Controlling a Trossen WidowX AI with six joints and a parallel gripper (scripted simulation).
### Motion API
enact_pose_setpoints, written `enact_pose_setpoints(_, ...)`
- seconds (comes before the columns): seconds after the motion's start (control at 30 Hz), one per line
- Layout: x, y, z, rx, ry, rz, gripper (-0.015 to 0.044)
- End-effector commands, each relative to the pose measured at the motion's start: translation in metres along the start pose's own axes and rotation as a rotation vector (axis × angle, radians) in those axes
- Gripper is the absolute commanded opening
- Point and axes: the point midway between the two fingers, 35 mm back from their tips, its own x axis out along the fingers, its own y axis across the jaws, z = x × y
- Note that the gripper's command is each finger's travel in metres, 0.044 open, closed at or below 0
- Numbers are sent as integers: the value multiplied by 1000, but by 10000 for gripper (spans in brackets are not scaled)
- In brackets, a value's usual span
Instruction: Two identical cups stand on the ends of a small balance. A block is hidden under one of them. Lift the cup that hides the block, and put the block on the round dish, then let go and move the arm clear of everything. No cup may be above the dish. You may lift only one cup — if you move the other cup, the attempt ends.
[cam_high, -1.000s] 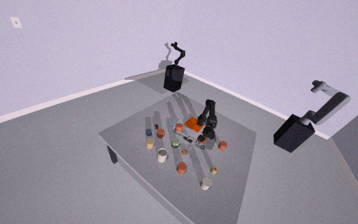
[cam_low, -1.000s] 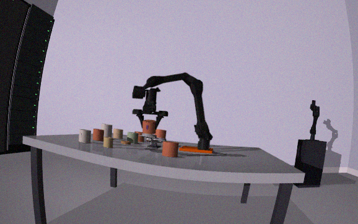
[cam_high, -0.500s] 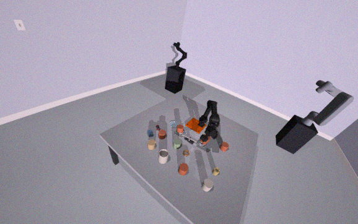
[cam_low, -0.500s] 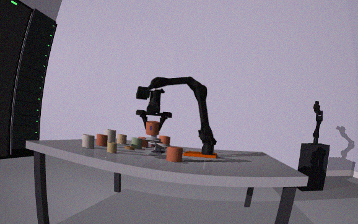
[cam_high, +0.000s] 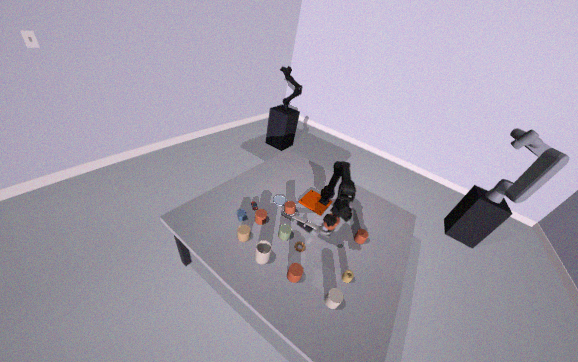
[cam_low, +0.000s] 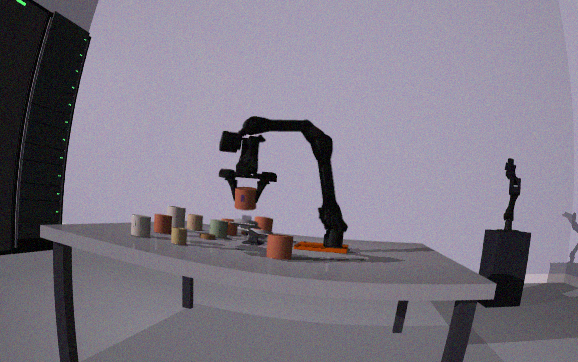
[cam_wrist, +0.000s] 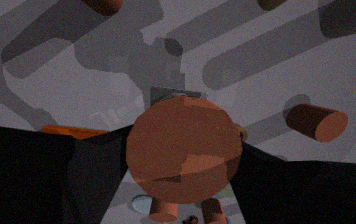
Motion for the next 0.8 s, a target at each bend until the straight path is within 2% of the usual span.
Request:
enact_pose_setpoints(0.0,-8,1,1,-3,-7,-3,0)
enact_pose_setpoints(0.53,-28,5,-2,-3,-7,-3,0)
enact_pose_setpoints(0.77,-22,4,-2,0,0,0,0)
